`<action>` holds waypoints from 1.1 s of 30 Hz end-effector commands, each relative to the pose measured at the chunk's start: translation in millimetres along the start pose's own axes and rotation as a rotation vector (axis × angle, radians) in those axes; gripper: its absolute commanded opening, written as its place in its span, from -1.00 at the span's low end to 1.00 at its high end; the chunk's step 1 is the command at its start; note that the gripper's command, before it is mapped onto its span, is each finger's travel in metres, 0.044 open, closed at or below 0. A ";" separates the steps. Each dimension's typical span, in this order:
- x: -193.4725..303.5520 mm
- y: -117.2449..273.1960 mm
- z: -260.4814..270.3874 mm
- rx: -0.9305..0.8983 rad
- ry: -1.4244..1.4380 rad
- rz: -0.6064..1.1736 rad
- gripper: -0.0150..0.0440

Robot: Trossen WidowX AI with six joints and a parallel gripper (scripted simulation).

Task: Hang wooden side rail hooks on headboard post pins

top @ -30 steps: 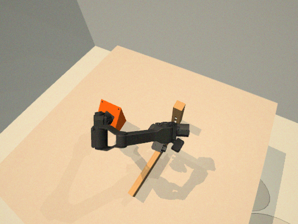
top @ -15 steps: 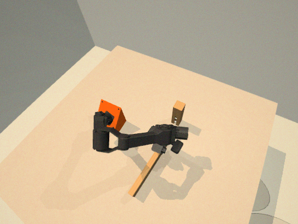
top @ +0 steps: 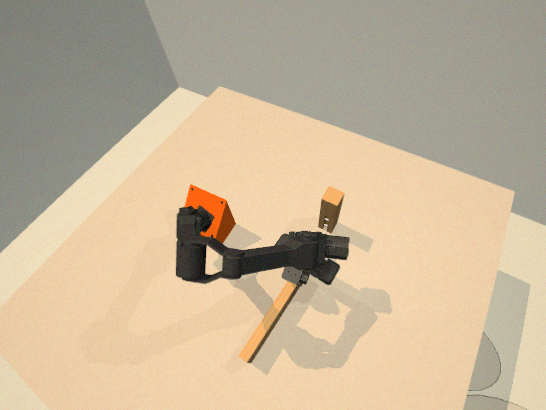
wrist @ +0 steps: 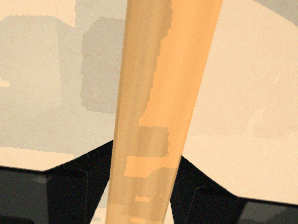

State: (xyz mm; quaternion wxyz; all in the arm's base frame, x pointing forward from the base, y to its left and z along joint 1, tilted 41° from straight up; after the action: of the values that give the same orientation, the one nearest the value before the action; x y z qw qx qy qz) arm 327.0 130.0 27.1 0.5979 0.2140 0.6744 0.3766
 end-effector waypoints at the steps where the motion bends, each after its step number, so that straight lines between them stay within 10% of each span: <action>1: 0.0 -0.1 0.3 -0.003 0.003 -0.003 -0.09; 9: 0.0 -0.1 0.3 -0.003 0.003 -0.003 -0.49; 33: 0.4 -0.1 -4.9 -0.003 0.055 -0.003 -0.49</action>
State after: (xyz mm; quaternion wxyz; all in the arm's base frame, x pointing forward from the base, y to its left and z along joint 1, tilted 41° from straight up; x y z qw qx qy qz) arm 324.6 129.1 27.2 0.5848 0.2050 0.6855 0.3821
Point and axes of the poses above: the point midway between the two fingers, 35 mm back from their tips, its own y axis back along the fingers, its own z axis across the jaws, x = y × z, the point moved 9 cm from there along y, back along the fingers, and after that the axes turned 8 degrees about y, right-handed, at the moved point
